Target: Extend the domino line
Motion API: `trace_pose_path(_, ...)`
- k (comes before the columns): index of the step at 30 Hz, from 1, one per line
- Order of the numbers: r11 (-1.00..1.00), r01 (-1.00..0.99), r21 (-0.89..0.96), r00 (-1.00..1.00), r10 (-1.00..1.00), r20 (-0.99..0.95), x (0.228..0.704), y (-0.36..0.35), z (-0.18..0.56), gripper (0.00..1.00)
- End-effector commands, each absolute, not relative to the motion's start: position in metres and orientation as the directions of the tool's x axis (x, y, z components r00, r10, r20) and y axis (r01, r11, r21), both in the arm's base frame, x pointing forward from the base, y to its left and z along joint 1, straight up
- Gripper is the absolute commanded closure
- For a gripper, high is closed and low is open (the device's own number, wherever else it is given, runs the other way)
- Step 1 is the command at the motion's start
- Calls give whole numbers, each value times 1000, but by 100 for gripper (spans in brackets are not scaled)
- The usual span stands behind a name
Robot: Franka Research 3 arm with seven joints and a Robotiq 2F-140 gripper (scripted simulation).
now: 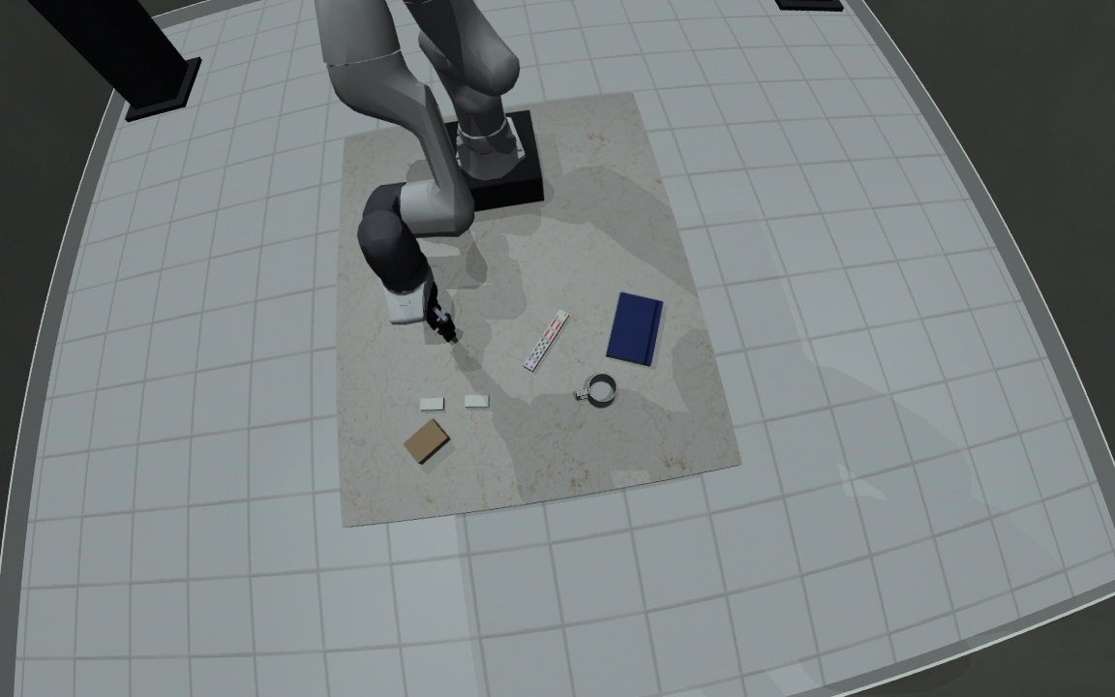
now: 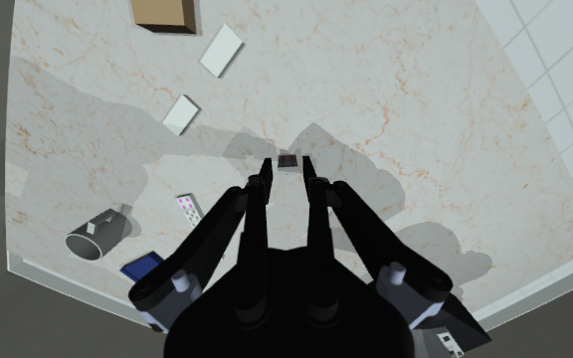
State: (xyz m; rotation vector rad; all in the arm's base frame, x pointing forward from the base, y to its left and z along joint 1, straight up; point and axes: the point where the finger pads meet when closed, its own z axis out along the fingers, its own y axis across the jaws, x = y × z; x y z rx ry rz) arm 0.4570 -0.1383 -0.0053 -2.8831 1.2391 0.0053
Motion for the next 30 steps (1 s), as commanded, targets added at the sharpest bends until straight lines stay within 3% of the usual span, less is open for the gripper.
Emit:
trace_pose_path(1,-685,-728,-3,685,-728,-4,457,-138,-8,66)
trace_pose_path(30,-685,-728,-3,685,-728,-4,457,-138,-33,66)
